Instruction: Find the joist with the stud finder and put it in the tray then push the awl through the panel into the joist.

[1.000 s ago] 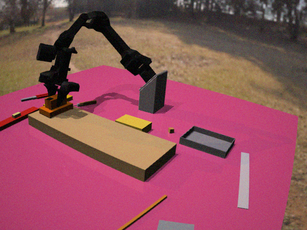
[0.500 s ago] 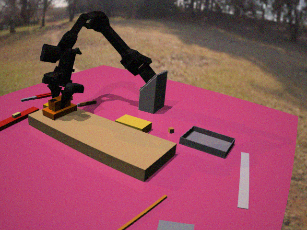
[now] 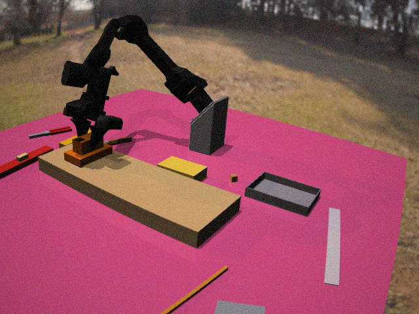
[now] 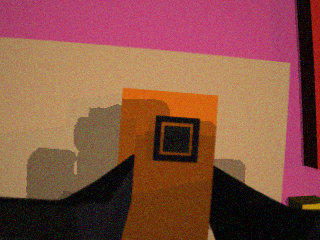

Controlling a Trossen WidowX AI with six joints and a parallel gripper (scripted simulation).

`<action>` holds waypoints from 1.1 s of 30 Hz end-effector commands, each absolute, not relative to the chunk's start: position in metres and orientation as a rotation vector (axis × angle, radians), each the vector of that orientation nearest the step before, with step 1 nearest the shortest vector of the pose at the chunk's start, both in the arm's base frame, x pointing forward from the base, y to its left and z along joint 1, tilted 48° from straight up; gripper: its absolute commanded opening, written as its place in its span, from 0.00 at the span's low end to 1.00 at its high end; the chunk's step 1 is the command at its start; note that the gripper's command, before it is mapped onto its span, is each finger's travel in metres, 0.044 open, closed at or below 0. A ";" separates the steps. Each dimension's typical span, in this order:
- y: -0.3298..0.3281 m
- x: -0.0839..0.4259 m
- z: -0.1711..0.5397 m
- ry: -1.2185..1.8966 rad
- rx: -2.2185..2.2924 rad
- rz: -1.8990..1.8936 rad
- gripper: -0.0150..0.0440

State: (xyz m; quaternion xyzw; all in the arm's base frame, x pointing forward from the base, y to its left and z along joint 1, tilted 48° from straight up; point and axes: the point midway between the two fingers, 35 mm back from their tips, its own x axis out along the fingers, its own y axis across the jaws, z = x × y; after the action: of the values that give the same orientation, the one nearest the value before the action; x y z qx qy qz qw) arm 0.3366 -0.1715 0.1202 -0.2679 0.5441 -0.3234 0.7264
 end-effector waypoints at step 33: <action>-0.124 0.349 0.065 1.204 -0.590 -0.709 0.25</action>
State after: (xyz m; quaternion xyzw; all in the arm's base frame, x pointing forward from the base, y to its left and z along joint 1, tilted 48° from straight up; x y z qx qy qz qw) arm 0.3477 -0.1296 0.0717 -0.2668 0.5450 -0.3225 0.7265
